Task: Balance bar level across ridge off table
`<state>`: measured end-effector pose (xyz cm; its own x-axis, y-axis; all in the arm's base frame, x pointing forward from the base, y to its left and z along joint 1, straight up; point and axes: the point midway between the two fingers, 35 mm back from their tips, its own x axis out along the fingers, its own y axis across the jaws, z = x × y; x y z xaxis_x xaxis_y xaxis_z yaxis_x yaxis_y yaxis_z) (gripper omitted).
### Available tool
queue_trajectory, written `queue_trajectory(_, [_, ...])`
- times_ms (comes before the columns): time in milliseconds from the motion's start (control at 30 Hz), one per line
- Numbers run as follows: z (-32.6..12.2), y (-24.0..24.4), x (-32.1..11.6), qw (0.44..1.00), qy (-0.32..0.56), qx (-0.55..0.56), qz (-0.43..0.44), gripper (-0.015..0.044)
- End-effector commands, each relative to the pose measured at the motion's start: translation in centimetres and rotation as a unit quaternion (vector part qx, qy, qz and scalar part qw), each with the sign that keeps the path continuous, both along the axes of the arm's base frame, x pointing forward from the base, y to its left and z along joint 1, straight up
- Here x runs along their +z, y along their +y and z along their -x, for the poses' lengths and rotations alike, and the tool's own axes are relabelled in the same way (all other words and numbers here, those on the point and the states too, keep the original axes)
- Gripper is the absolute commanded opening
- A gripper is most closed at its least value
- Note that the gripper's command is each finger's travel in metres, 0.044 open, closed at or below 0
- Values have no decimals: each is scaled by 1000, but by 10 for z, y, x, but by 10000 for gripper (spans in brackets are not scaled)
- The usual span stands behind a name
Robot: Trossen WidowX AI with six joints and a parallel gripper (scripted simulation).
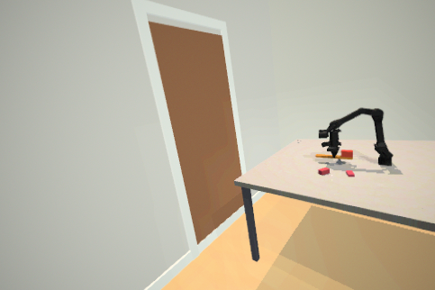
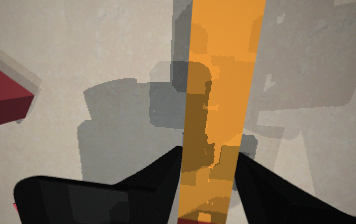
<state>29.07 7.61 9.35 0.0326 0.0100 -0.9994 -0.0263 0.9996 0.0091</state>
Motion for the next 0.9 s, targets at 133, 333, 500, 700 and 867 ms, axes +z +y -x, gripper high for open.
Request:
queue_trajectory(133, [0, 0, 0, 1000, 0, 0, 0, 172])
queue_trajectory(333, [0, 0, 0, 1000, 0, 0, 0, 173])
queue_trajectory(500, [0, 0, 0, 1000, 0, 0, 0, 185])
queue_trajectory(700, [0, 0, 0, 1000, 0, 0, 0, 185])
queue_trajectory(867, [0, 0, 0, 1000, 0, 0, 0, 238])
